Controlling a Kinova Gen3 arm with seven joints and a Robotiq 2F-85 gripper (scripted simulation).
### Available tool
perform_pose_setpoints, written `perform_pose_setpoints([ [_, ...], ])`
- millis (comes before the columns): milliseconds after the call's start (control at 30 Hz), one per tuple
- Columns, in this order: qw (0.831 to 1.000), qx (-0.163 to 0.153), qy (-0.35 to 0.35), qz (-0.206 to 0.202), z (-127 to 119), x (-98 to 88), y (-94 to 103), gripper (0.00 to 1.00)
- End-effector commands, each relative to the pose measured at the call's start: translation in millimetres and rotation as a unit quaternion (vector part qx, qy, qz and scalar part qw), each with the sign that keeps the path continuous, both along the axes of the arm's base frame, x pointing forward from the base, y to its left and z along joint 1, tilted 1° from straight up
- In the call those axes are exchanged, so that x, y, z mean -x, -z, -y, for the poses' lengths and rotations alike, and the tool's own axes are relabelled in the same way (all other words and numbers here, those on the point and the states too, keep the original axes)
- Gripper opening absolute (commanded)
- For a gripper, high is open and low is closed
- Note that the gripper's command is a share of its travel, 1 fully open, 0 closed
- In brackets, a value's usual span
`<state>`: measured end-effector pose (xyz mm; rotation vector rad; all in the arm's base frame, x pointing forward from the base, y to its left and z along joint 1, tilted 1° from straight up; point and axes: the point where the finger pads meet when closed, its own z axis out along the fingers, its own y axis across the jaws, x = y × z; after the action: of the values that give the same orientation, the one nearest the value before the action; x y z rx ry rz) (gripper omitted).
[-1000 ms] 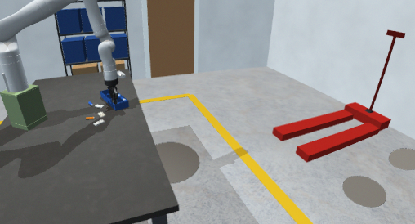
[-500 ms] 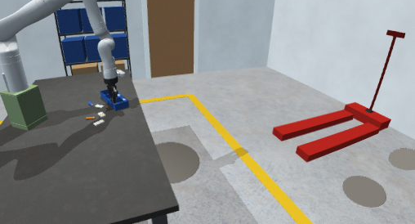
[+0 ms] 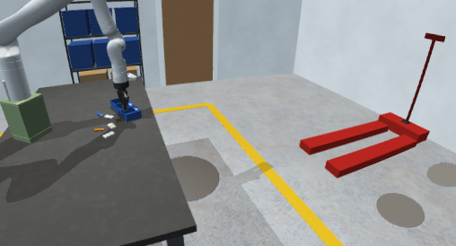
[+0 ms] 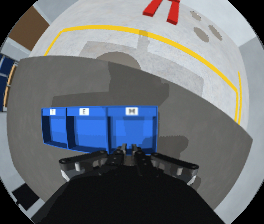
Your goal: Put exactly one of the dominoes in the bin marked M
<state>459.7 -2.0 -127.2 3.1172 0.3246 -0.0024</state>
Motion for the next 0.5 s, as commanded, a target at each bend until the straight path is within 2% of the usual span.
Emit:
perform_pose_setpoints([
  [0,1.0,0.0,-0.001,0.005,-1,-3.9,-13.7,0.09],
  [167,1.0,0.0,-0.001,0.005,-2,-3.8,-24.8,0.09],
  [367,1.0,0.0,-0.001,0.005,-2,-3.8,-24.7,0.09],
  [467,1.0,0.0,-0.001,0.005,-16,0.0,-24.6,0.09],
])
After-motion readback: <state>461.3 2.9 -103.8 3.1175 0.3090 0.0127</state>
